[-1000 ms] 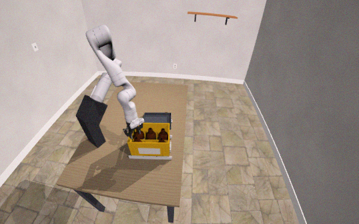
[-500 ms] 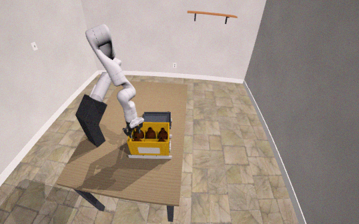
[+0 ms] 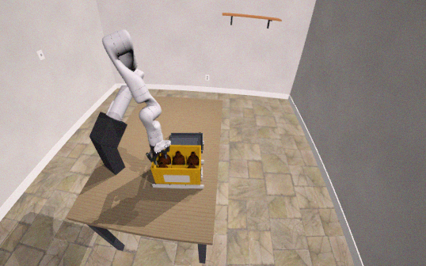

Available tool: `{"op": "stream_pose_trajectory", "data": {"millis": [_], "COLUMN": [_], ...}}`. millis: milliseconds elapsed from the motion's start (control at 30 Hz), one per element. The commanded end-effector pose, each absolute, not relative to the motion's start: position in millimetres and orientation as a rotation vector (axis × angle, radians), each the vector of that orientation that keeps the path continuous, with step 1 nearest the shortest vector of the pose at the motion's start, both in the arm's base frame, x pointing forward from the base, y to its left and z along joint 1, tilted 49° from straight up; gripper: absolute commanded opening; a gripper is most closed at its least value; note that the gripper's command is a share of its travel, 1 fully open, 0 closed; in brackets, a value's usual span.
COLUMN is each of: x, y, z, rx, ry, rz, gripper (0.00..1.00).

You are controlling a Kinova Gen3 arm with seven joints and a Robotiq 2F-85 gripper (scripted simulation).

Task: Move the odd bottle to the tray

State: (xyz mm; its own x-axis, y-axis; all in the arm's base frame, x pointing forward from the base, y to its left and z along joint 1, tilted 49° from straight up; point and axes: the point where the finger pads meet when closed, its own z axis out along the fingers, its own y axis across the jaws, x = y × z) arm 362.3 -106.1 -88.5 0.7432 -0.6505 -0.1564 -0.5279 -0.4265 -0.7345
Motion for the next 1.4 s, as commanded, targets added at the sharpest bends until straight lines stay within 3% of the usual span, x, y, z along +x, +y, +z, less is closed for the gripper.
{"op": "stream_pose_trajectory", "data": {"millis": [0, 1367], "x": [365, 380], "y": [-104, -82], "z": [-92, -115], "rx": [-2.121, -2.121], "ry": [0.889, 0.890], "rz": [-0.192, -0.193], "gripper": [0.64, 0.64]}}
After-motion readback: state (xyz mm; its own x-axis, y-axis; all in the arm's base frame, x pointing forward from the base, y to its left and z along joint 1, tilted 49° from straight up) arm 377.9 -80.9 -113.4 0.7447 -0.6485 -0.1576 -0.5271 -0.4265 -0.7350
